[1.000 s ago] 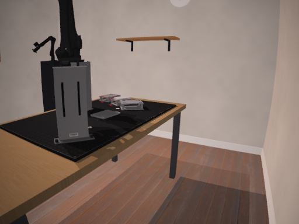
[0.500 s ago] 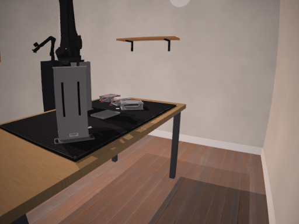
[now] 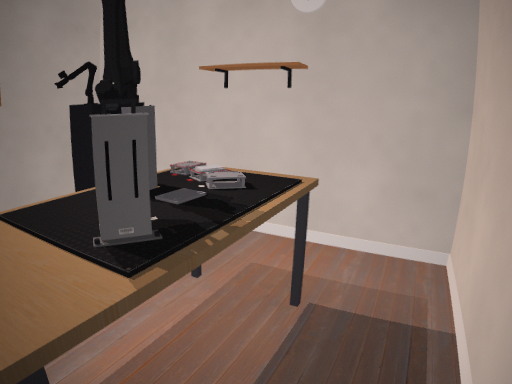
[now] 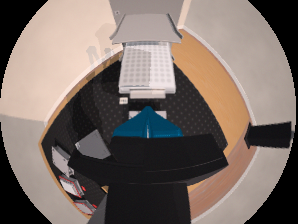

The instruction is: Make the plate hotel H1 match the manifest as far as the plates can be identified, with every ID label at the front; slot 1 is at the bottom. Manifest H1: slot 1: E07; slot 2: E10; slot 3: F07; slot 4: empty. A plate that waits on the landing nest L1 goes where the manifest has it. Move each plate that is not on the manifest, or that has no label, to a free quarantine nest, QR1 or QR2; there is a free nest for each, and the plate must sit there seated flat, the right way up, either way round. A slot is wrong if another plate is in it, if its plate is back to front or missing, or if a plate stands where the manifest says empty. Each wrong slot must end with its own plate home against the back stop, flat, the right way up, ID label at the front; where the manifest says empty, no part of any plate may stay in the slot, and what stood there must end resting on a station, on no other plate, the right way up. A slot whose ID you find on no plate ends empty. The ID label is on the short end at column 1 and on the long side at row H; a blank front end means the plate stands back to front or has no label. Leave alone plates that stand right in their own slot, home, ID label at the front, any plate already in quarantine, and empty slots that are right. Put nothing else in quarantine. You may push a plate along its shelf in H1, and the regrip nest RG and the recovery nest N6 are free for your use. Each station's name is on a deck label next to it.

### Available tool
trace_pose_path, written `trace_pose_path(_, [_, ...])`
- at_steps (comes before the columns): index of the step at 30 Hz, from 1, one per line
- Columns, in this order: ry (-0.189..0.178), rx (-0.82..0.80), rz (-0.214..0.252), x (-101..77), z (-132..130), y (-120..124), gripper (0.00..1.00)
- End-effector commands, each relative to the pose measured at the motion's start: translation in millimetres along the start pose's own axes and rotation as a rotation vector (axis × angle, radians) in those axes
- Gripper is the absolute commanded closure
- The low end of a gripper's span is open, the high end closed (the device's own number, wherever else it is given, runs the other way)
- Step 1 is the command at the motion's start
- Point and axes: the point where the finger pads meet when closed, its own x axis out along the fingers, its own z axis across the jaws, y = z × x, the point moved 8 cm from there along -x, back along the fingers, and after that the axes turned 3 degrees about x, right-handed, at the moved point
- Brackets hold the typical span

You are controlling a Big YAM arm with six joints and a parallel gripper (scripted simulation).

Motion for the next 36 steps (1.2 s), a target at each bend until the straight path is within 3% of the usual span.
trace_pose_path(1, [-0.002, -0.006, -0.032, 3.2, 3, -16, 1.0])
trace_pose_path(36, [-0.002, -0.006, -0.036, 18.1, 3, -33, 1.0])
